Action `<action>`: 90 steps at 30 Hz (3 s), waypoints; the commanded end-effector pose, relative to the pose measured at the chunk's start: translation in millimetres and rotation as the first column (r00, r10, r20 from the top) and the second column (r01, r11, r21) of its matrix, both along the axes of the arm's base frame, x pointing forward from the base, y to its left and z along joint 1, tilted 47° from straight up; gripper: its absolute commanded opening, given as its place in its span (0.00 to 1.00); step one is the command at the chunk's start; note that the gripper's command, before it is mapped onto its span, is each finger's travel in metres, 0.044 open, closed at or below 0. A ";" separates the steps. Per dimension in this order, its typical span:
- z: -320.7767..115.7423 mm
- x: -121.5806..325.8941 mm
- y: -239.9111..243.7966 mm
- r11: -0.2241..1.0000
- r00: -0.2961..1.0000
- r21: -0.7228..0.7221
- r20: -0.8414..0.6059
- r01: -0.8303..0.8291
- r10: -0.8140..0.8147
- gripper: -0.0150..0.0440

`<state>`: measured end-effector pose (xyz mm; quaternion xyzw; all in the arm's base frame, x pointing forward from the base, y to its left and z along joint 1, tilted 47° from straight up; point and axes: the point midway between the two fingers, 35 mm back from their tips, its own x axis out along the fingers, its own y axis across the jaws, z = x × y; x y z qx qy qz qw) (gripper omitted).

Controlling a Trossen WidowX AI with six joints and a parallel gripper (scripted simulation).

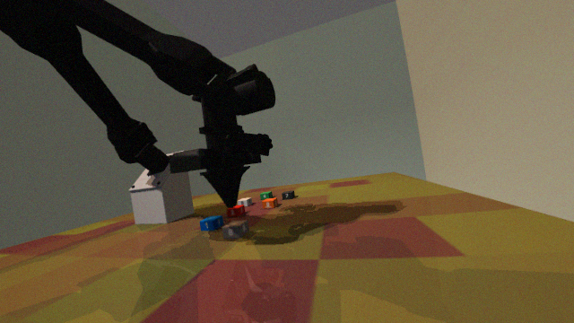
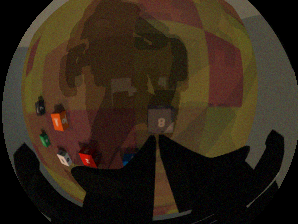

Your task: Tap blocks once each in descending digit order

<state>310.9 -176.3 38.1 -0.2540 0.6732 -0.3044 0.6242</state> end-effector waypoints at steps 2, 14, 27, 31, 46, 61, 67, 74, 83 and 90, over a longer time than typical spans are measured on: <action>-3.5 2.4 -4.3 1.000 1.000 -0.006 0.010 -0.016 0.016 0.29; -16.5 1.1 -18.3 1.000 1.000 -0.007 0.009 -0.016 0.016 0.29; -14.6 1.6 -16.7 1.000 1.000 -0.009 0.011 -0.015 0.015 0.29; -1.9 2.5 -2.6 1.000 1.000 -0.006 0.010 -0.016 0.016 0.29; 51.1 10.3 58.3 1.000 1.000 -0.001 0.010 -0.016 0.016 0.29; -123.6 42.9 227.7 1.000 1.000 0.019 0.015 -0.018 0.017 0.29; -139.4 37.5 240.3 1.000 1.000 0.012 0.016 -0.016 0.016 0.29; -176.1 36.1 203.0 1.000 1.000 0.012 0.017 -0.017 0.016 0.29; -195.4 31.7 181.1 1.000 1.000 0.008 0.016 -0.016 0.016 0.29; -200.4 31.4 175.9 1.000 1.000 0.008 0.016 -0.016 0.016 0.29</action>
